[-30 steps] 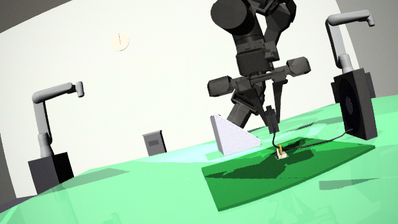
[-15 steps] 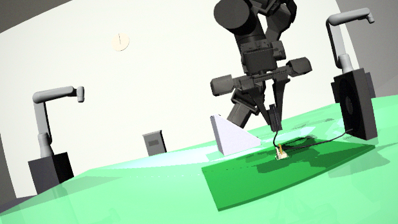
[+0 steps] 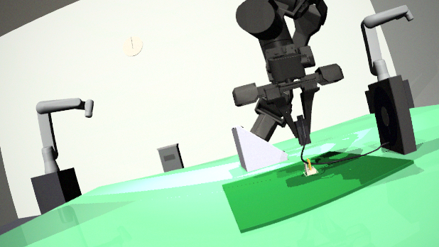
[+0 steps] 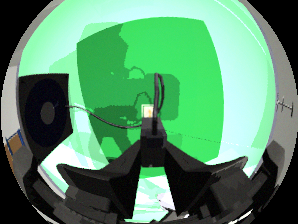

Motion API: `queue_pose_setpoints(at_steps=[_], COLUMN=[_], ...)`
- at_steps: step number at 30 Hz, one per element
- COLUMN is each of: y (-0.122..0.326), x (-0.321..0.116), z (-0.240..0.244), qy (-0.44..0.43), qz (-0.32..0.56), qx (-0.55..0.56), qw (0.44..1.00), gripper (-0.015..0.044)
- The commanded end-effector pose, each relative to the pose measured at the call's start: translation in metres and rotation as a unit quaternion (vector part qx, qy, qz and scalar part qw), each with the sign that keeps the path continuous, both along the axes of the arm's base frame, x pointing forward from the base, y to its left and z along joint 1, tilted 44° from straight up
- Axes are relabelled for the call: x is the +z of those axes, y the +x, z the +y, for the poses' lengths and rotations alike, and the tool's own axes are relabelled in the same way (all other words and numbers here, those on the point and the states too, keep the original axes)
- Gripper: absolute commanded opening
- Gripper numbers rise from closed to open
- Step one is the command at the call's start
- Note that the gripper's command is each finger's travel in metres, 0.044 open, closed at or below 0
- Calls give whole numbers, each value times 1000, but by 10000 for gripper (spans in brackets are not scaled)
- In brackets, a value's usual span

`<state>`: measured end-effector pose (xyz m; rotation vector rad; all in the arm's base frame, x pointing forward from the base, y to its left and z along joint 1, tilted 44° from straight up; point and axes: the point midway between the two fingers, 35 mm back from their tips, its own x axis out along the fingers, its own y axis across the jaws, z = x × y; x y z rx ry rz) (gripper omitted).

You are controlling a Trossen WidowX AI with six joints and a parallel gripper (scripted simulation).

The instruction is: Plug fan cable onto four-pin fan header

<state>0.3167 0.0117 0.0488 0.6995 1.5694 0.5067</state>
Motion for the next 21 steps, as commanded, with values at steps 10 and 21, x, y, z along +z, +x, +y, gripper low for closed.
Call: queue_pose_setpoints(at_steps=[10, 21], y=[-2, 0], x=[-15, -15], z=[16, 16], qy=[2, 2], qz=[1, 2], qx=[0, -2], qw=[1000, 1000], gripper=[0, 0])
